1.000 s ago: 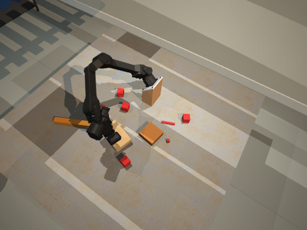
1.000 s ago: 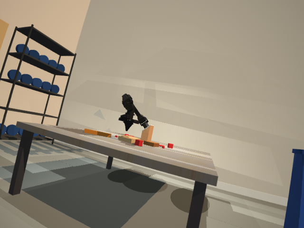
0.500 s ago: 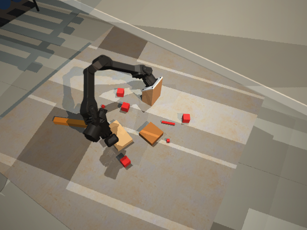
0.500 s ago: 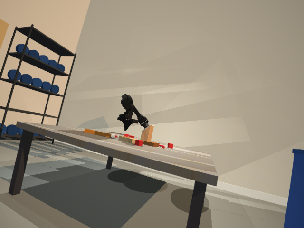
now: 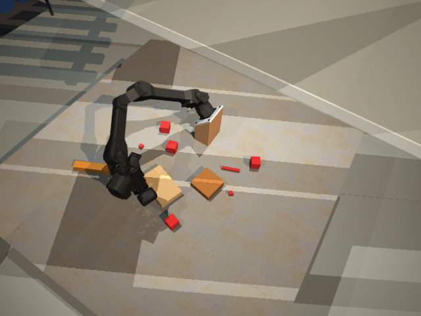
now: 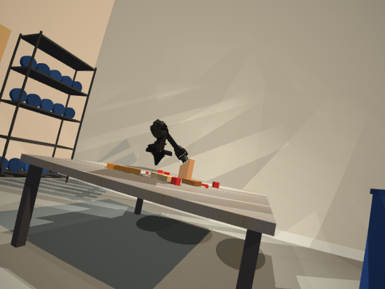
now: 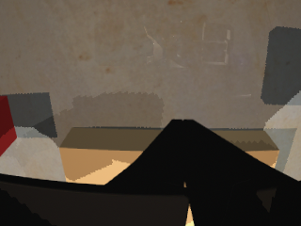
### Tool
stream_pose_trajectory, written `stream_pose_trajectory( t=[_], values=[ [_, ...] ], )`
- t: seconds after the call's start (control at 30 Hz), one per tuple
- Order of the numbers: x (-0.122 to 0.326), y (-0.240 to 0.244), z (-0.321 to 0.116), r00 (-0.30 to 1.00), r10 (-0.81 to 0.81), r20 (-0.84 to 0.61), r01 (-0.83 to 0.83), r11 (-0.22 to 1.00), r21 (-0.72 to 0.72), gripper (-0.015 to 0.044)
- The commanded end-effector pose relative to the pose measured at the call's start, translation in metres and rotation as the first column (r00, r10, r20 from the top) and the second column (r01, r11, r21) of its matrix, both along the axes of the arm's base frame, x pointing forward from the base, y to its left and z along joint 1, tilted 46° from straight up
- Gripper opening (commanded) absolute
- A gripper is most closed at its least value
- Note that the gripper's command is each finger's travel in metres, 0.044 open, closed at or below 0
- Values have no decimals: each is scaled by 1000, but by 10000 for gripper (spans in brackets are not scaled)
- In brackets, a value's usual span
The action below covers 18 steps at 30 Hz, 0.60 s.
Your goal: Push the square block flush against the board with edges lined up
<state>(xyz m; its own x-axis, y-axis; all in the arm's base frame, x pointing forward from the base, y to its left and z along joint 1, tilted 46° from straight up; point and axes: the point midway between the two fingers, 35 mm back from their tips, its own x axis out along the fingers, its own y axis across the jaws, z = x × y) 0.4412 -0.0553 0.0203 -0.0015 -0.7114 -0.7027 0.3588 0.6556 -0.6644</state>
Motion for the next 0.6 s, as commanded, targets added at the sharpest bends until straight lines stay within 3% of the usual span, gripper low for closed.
stream_pose_trajectory(
  t=[0.0,0.27,0.57],
  values=[
    [6,-4,1,1000,-2,-4,2,1000,-3,0],
    [5,32,33,1000,-2,-5,2,1000,-1,0],
    [4,33,34,1000,-2,-5,2,1000,-1,0]
  ],
)
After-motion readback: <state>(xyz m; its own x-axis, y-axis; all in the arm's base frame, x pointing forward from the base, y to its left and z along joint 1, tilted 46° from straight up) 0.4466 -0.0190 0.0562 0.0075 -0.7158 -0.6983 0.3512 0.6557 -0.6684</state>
